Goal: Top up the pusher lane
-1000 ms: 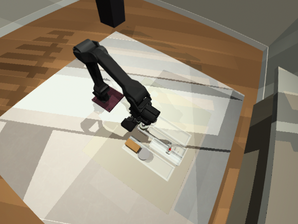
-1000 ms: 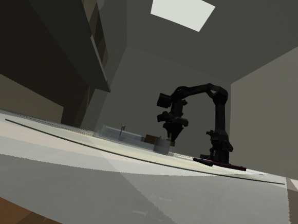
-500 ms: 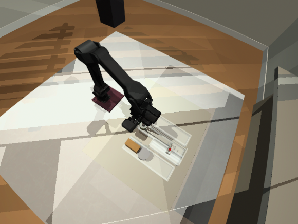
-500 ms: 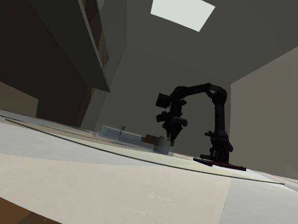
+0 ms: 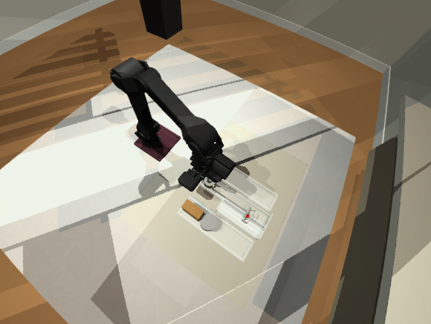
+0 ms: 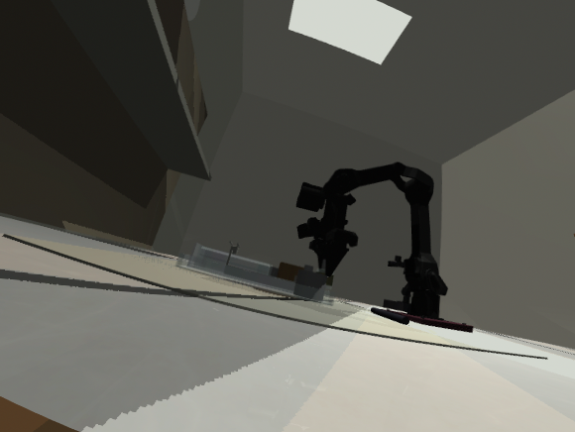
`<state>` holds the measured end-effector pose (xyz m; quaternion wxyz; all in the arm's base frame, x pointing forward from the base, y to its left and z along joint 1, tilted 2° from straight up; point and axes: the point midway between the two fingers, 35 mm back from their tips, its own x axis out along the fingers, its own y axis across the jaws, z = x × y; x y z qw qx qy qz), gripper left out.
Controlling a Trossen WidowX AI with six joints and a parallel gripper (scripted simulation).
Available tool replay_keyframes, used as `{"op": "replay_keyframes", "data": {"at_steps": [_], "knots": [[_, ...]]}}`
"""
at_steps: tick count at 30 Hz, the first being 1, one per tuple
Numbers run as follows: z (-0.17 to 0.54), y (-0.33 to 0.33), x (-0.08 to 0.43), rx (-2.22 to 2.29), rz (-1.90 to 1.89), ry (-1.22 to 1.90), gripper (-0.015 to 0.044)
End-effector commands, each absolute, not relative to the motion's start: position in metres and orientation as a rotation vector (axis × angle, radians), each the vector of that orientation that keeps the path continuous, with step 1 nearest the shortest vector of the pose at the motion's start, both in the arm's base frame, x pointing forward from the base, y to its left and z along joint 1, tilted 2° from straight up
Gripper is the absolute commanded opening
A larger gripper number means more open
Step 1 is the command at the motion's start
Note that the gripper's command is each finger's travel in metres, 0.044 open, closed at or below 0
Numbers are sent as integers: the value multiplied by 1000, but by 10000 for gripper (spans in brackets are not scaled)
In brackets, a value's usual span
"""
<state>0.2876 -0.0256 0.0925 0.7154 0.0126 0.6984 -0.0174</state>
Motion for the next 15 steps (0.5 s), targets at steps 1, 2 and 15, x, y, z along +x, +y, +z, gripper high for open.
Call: {"op": "replay_keyframes", "data": {"at_steps": [1, 2, 15], "knots": [[95, -27, 296, 27, -45, 1522, 0], [95, -27, 296, 27, -45, 1522, 0], [96, -27, 302, 27, -45, 1522, 0]]}}
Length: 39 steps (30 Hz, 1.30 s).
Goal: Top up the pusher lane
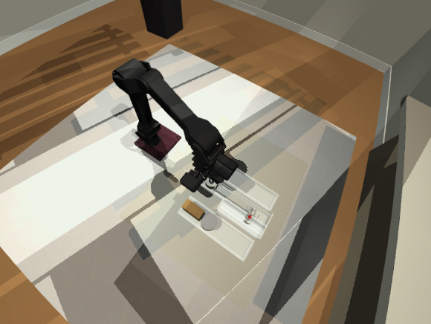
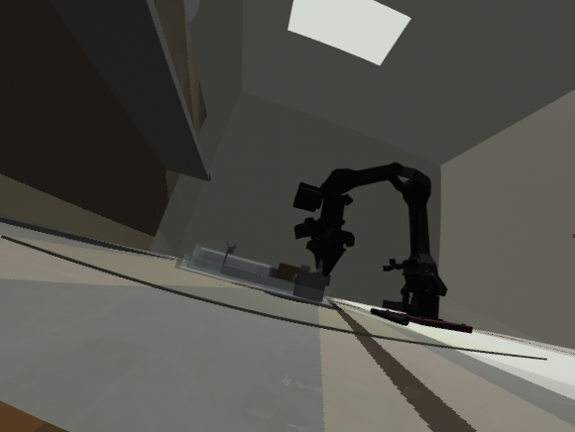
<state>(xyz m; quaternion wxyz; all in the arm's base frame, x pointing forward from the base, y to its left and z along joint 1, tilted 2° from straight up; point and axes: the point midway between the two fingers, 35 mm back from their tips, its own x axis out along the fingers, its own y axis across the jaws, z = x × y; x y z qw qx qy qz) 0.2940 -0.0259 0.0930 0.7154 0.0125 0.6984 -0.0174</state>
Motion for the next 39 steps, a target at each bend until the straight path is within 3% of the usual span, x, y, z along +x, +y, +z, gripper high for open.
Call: {"op": "replay_keyframes", "data": {"at_steps": [1, 39], "knots": [[96, -27, 302, 27, -45, 1522, 0], [98, -28, 319, 27, -45, 1521, 0]]}}
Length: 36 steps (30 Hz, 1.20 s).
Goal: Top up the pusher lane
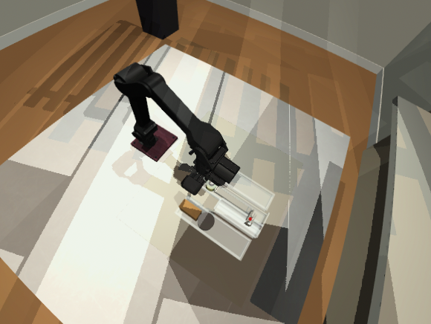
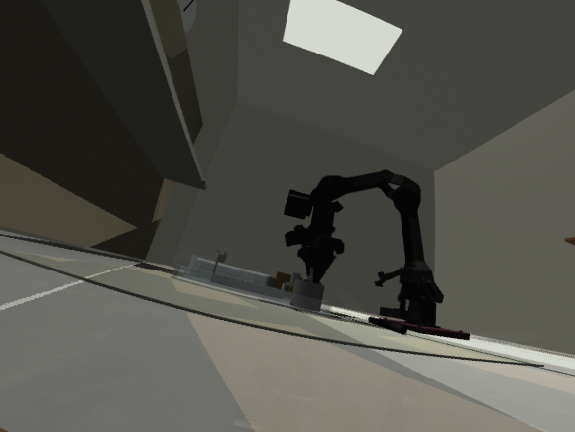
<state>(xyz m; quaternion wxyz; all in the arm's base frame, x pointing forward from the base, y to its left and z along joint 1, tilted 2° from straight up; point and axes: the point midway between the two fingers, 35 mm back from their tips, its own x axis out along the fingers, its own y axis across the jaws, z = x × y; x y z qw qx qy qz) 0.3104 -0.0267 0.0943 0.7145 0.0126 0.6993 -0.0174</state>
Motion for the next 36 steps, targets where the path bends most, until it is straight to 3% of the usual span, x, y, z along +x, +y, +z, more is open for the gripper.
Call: {"op": "replay_keyframes", "data": {"at_steps": [1, 36], "knots": [[98, -28, 319, 27, -45, 1521, 0], [102, -28, 334, 27, -45, 1520, 0]]}}
